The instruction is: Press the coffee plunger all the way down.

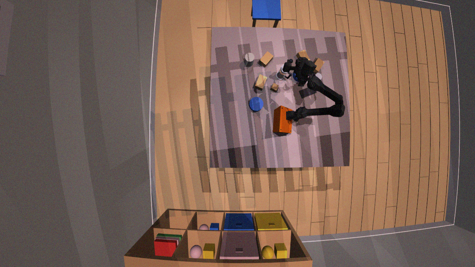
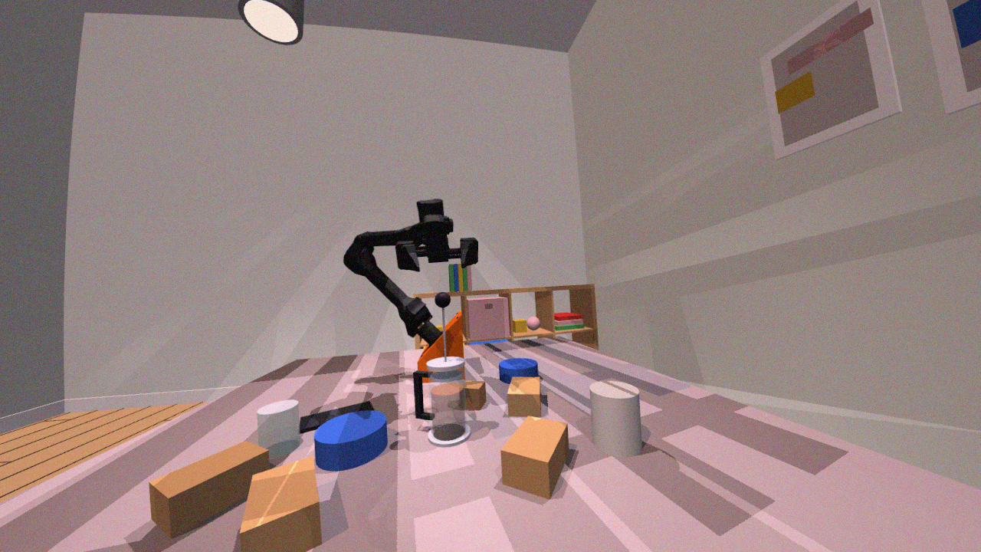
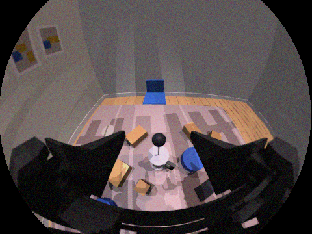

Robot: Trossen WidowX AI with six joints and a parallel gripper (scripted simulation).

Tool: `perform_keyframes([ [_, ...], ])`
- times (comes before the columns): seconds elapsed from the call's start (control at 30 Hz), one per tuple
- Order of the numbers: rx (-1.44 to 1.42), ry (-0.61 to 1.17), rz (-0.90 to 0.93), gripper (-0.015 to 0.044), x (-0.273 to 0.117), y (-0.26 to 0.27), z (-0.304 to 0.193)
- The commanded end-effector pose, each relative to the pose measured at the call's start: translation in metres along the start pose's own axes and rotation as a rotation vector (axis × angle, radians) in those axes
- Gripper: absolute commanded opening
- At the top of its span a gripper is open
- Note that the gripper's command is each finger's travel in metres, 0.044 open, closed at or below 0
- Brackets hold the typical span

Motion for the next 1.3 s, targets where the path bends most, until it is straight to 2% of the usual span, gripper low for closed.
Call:
perform_keyframes([
  [0.0, -0.046, 0.01, -0.005, 0.044, 0.014, -0.005, -0.033],
  [1.13, -0.044, 0.006, -0.009, 0.044, 0.059, -0.008, -0.039],
  [1.27, -0.044, 0.006, -0.009, 0.0335, 0.059, -0.008, -0.039],
])
Point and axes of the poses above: the point midway between the two fingers, 35 mm back from their tips, its own x axis out along the fingers, its own y axis across the jaws, z = x × y, the point moved 1 cm from there along -x, back along the fingers, and after that the axes turned 4 degrees about x, right-handed, at the moved point
